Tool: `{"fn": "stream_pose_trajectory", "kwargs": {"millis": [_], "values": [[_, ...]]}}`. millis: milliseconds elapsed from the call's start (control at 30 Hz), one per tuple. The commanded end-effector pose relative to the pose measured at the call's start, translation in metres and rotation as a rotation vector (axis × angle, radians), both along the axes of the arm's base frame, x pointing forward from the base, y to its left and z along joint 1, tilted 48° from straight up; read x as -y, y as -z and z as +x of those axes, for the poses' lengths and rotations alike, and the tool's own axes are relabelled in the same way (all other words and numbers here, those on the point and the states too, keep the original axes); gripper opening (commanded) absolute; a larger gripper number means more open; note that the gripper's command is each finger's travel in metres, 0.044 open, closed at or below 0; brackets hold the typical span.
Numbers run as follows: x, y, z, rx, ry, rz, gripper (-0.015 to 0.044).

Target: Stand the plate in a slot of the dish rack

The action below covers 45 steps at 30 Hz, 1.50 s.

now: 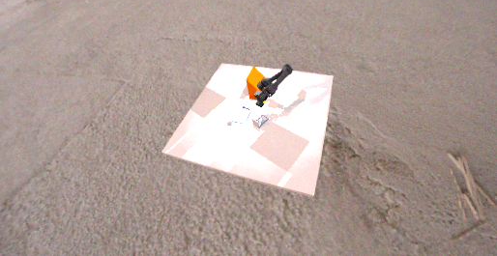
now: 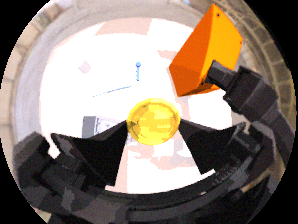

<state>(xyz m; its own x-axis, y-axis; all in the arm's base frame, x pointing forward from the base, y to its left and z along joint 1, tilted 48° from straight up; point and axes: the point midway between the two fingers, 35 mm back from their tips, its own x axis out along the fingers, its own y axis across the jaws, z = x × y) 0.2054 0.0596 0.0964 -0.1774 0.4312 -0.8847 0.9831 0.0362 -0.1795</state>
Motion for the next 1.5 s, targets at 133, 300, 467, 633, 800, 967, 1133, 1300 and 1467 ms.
{"fn": "stream_pose_trajectory", "kwargs": {"millis": [133, 300, 467, 633, 800, 967, 1133, 1300, 1467], "values": [[-0.003, 0.021, 0.0, 0.087, -0.129, -0.156, 0.0], [-0.005, 0.031, 0.002, 0.148, -0.204, -0.244, 0.0], [-0.006, 0.041, 0.005, 0.214, -0.265, -0.339, 0.0], [-0.009, 0.049, 0.01, 0.288, -0.319, -0.428, 0.0], [-0.012, 0.055, 0.014, 0.369, -0.366, -0.512, 0.0], [-0.016, 0.058, 0.019, 0.457, -0.404, -0.59, 0.0], [-0.022, 0.059, 0.023, 0.551, -0.433, -0.662, 0.0], [-0.028, 0.059, 0.027, 0.65, -0.454, -0.726, 0.0], [-0.036, 0.056, 0.029, 0.753, -0.468, -0.782, 0.0]]}}
